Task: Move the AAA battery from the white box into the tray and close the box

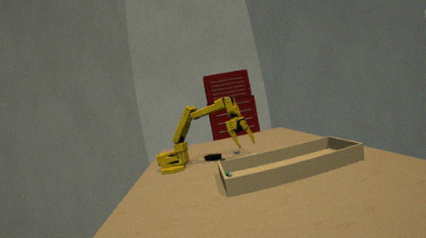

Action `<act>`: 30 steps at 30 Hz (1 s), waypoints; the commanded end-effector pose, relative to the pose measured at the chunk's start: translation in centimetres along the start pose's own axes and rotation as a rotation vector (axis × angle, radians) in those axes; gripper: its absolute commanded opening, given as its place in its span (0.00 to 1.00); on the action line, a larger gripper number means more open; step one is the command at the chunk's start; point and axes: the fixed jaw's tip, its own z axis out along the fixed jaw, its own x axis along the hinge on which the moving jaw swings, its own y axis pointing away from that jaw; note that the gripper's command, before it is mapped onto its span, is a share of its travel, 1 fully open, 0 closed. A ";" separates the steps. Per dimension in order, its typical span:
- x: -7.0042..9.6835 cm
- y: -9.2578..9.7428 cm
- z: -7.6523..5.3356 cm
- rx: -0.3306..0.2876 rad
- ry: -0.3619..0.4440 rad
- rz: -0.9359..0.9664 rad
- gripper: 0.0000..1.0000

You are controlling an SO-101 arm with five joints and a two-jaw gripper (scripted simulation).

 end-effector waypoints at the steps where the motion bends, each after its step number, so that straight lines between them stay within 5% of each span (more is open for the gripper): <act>1: -0.1 -0.9 -1.5 0.080 0.017 0.139 0.28; 30: -1.4 -2.1 -1.6 0.104 -0.039 1.184 0.28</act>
